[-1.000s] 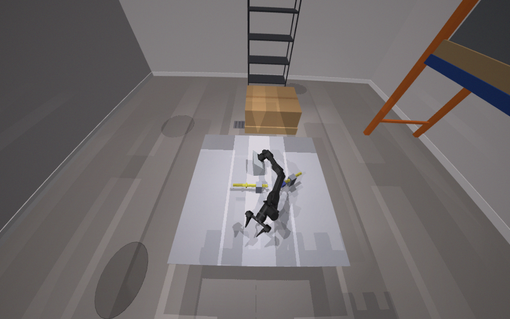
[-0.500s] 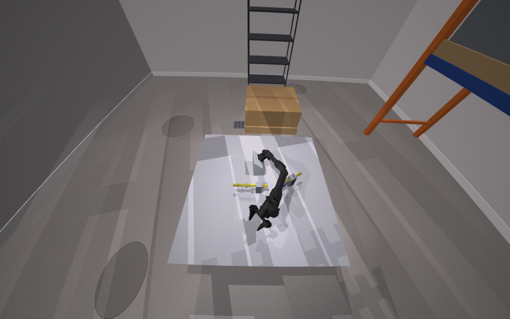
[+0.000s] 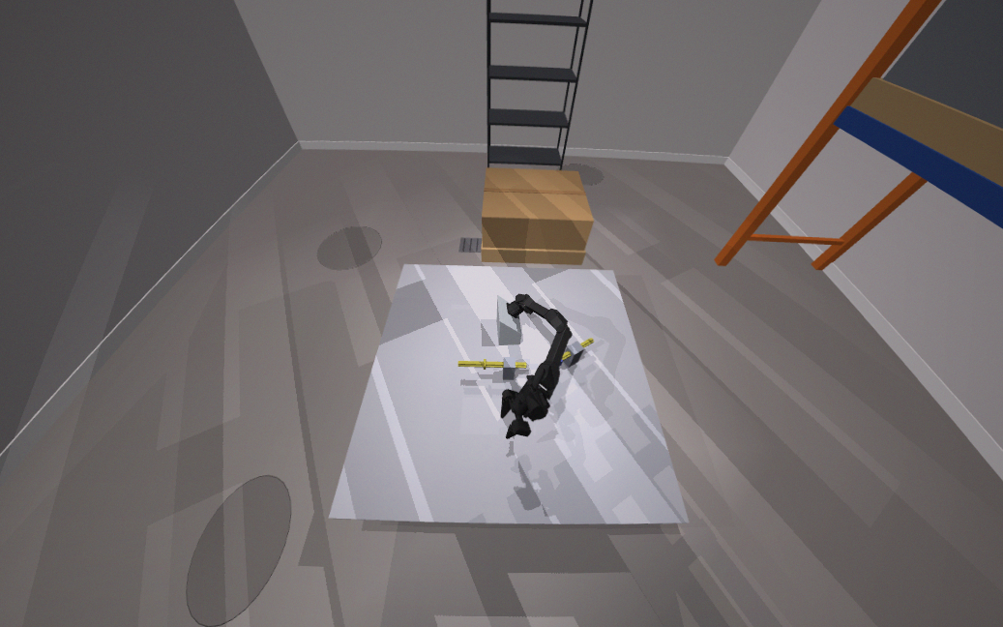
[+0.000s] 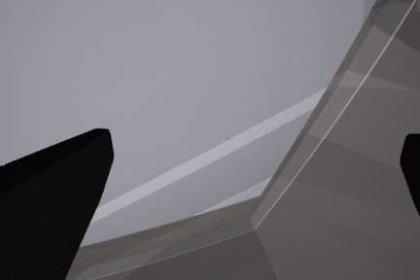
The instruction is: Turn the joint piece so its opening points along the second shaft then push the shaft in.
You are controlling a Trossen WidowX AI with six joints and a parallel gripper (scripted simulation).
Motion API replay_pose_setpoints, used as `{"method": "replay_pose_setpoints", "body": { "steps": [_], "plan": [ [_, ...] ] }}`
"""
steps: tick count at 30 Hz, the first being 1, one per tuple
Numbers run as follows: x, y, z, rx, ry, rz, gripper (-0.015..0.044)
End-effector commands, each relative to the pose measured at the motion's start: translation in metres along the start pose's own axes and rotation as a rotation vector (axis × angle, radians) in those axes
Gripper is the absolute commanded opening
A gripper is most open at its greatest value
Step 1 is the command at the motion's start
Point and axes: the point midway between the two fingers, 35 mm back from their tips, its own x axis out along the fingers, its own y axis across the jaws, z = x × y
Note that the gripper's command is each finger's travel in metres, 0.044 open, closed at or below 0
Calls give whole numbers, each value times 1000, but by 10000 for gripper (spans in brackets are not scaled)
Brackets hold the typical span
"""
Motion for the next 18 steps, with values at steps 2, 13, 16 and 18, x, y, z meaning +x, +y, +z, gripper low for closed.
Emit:
{"method": "replay_pose_setpoints", "body": {
  "steps": [2,13,16,18],
  "plan": [
    [-11,18,8,158,-44,65,440],
    [-35,53,26,476,-102,207,440],
    [-42,62,31,564,-112,248,440],
    [-47,69,35,623,-117,276,440]
  ]
}}
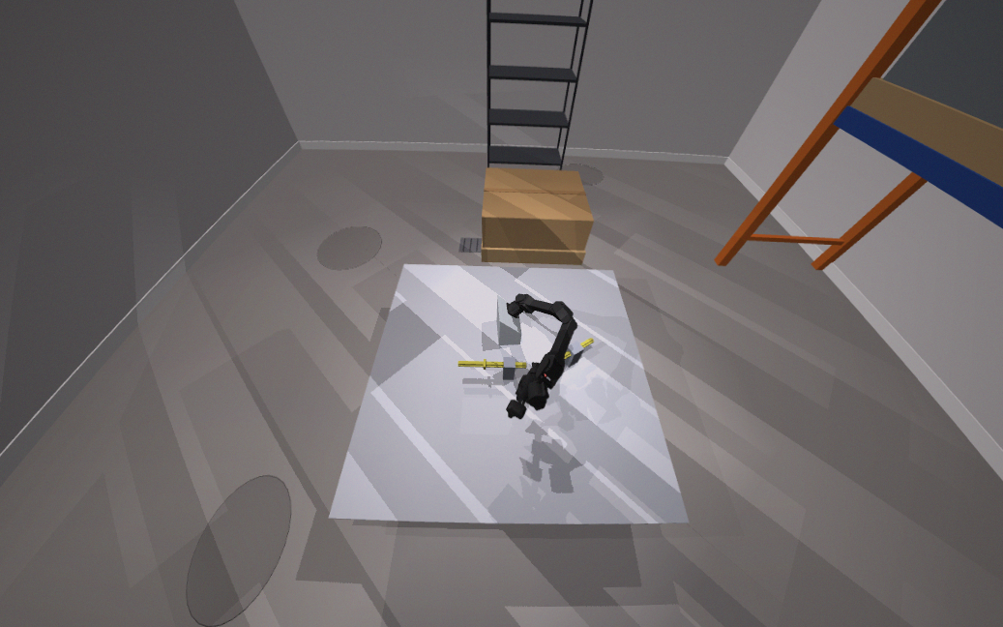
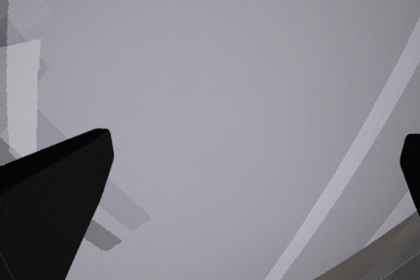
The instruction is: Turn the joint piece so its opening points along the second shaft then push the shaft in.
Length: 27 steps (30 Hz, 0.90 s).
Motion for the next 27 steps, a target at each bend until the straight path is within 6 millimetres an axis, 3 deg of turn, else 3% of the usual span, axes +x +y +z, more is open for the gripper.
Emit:
{"method": "replay_pose_setpoints", "body": {
  "steps": [1,27],
  "plan": [
    [-7,19,0,137,-15,60,440],
    [-56,122,7,939,24,405,440]
  ]
}}
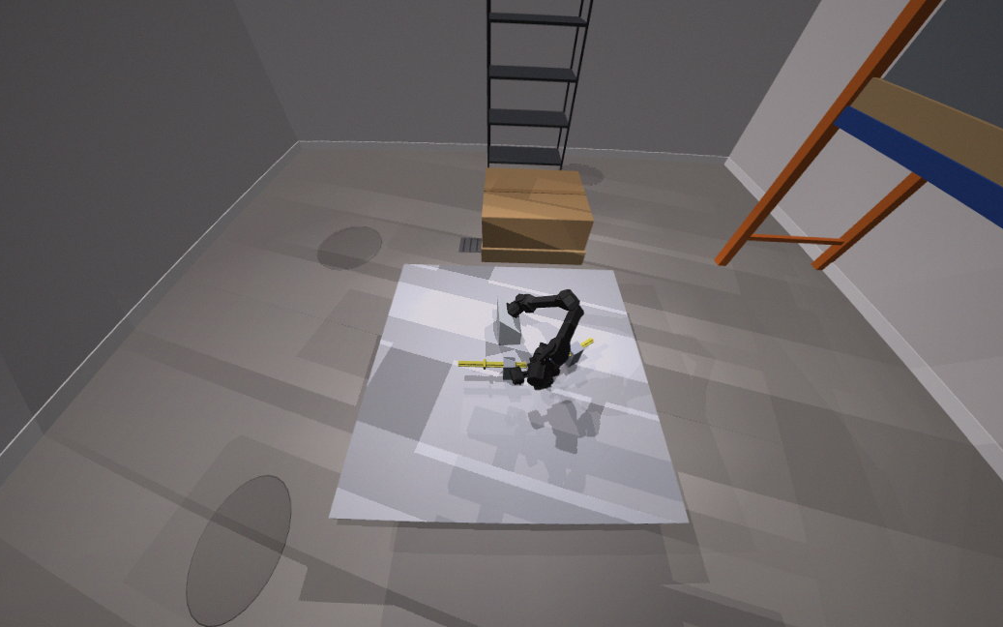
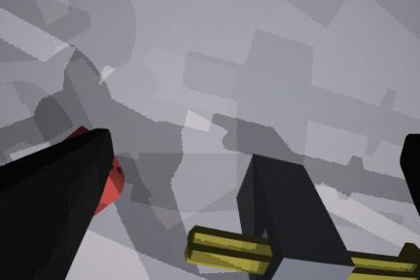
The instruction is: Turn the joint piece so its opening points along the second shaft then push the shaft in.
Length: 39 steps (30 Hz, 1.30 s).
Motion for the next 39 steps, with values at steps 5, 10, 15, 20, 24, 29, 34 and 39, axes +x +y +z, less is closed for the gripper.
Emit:
{"method": "replay_pose_setpoints", "body": {
  "steps": [5,10,15,20,24,29,34,39],
  "plan": [
    [-6,28,-23,270,35,98,440],
    [-7,31,-25,292,38,105,440],
    [-6,31,-25,307,37,102,440],
    [-3,31,-25,421,30,84,440],
    [-1,32,-25,516,22,70,440],
    [2,33,-25,634,10,54,440],
    [5,34,-25,753,-5,41,440],
    [8,34,-25,871,-22,31,440]
  ]
}}
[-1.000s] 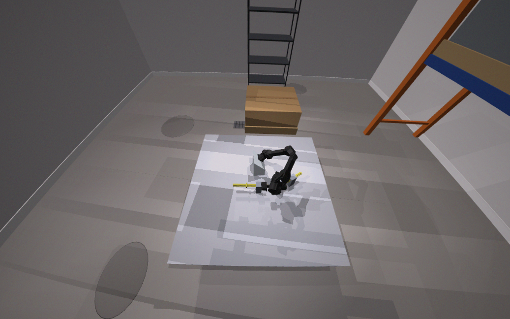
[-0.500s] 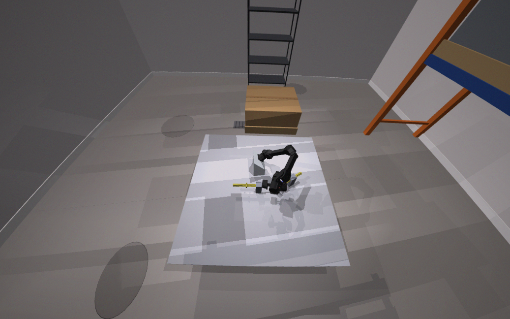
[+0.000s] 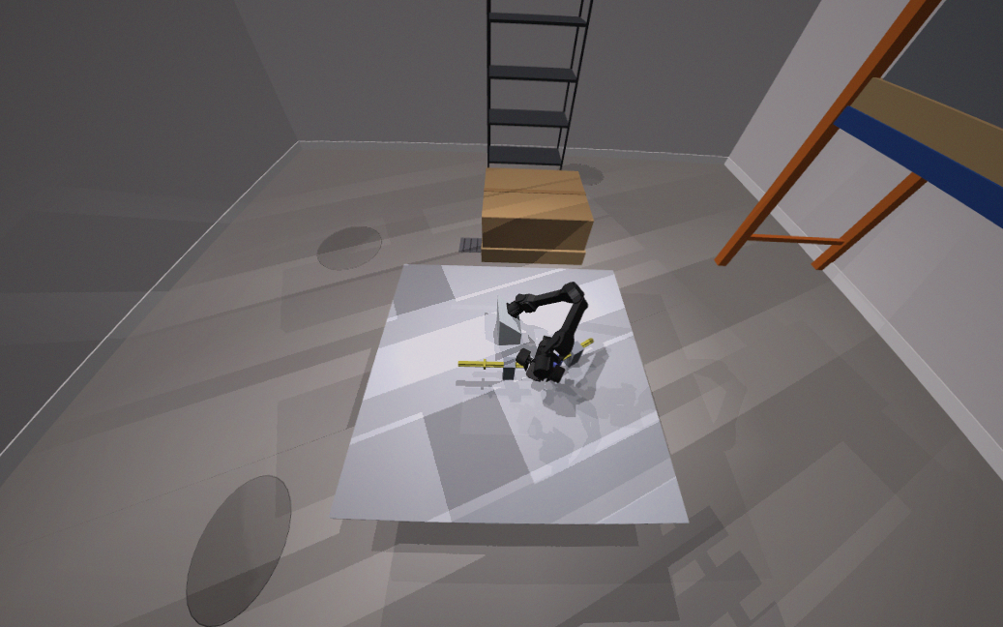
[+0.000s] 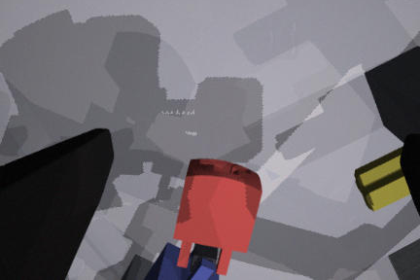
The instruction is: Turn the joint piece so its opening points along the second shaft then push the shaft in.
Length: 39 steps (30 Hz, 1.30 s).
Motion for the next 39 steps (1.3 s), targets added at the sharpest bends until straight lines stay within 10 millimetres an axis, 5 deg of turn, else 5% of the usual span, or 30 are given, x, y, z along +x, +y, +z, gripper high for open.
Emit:
{"method": "replay_pose_setpoints", "body": {
  "steps": [1,13,27,39],
  "plan": [
    [3,0,-1,107,-21,-5,440],
    [9,1,-1,213,-41,-4,440],
    [82,3,-8,212,-39,-1,440],
    [80,11,-36,213,-38,-2,440]
  ]
}}
